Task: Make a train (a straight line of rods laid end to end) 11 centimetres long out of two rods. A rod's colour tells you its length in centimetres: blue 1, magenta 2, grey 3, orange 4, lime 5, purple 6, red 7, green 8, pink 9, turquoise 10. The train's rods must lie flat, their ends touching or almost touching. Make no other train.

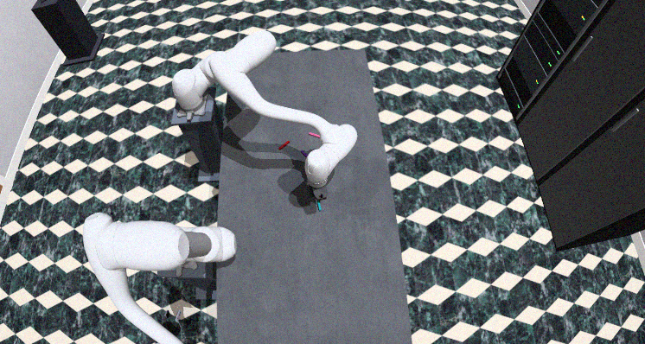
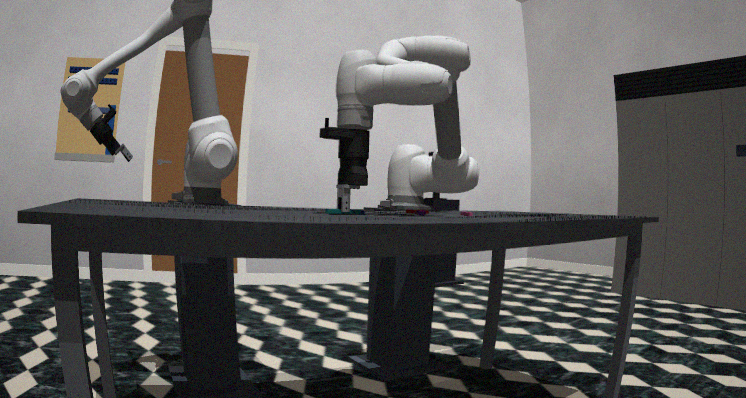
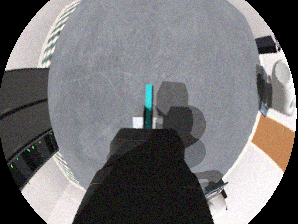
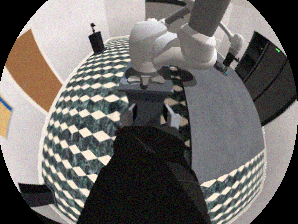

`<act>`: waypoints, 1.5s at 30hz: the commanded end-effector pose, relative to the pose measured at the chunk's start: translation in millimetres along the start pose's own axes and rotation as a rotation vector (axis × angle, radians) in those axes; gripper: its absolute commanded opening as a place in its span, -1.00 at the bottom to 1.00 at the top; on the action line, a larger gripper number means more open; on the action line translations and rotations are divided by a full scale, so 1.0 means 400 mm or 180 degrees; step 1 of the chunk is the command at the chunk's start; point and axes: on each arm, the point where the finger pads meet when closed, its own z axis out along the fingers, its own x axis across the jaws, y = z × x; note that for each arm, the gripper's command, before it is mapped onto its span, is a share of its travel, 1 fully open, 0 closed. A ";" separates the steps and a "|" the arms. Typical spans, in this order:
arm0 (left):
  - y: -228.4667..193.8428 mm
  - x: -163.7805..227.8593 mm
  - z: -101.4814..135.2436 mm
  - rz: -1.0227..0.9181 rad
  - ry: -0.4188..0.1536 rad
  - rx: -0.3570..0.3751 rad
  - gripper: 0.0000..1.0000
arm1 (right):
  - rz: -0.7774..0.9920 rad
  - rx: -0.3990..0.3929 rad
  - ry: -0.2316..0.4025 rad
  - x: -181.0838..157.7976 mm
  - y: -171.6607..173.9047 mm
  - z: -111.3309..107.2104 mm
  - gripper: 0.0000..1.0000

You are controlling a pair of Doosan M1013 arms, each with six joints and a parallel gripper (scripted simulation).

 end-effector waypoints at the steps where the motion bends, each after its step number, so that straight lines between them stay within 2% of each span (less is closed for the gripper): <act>1: 0.006 -0.008 -0.002 -0.0005 -0.0006 0.0006 -0.52 | 0.0020 -0.0023 0.0034 0.005 -0.001 0.000 1.00; 3: 0.006 -0.008 -0.002 -0.0005 -0.0006 0.0006 -0.52 | 0.0020 -0.0023 0.0034 0.005 -0.001 0.000 1.00; 4: 0.006 -0.008 -0.002 -0.0005 -0.0006 0.0006 -0.40 | 0.0020 -0.0023 0.0034 0.005 -0.001 0.000 1.00; 6: 0.006 -0.008 -0.002 -0.0005 -0.0006 0.0006 -0.40 | 0.0020 -0.0023 0.0034 0.005 -0.001 0.000 1.00; 7: 0.006 -0.008 -0.002 -0.0005 -0.0006 0.0006 -0.28 | 0.0020 -0.0023 0.0034 0.005 -0.001 0.000 1.00; 9: 0.006 -0.008 -0.002 -0.0005 -0.0006 0.0006 -0.28 | 0.0020 -0.0023 0.0034 0.005 -0.001 0.000 1.00; 10: 0.006 -0.008 -0.002 -0.0005 -0.0006 0.0006 -0.16 | 0.0020 -0.0023 0.0034 0.005 -0.001 0.000 1.00; 12: 0.006 -0.008 -0.002 -0.0005 -0.0006 0.0006 -0.16 | 0.0020 -0.0023 0.0034 0.005 -0.001 0.000 1.00; 13: 0.006 -0.008 -0.002 -0.0005 -0.0006 0.0006 -0.04 | 0.0020 -0.0023 0.0034 0.005 -0.001 0.000 1.00; 15: 0.006 -0.008 -0.002 -0.0005 -0.0006 0.0006 -0.04 | 0.0020 -0.0023 0.0034 0.005 -0.001 0.000 1.00; 16: 0.006 -0.008 -0.002 -0.0005 -0.0006 0.0006 0.07 | 0.0020 -0.0023 0.0034 0.005 -0.001 0.000 1.00; 28: 0.006 -0.008 -0.003 -0.0005 -0.0006 0.0005 0.07 | 0.0020 -0.0023 0.0034 0.005 -0.001 0.000 1.00; 35: 0.004 -0.010 -0.035 -0.0005 -0.0010 0.0011 0.07 | 0.0020 -0.0023 0.0034 0.005 -0.001 0.000 1.00; 45: 0.005 -0.010 -0.157 -0.0005 -0.0010 0.0011 0.07 | 0.0020 -0.0023 0.0034 0.005 -0.001 0.000 1.00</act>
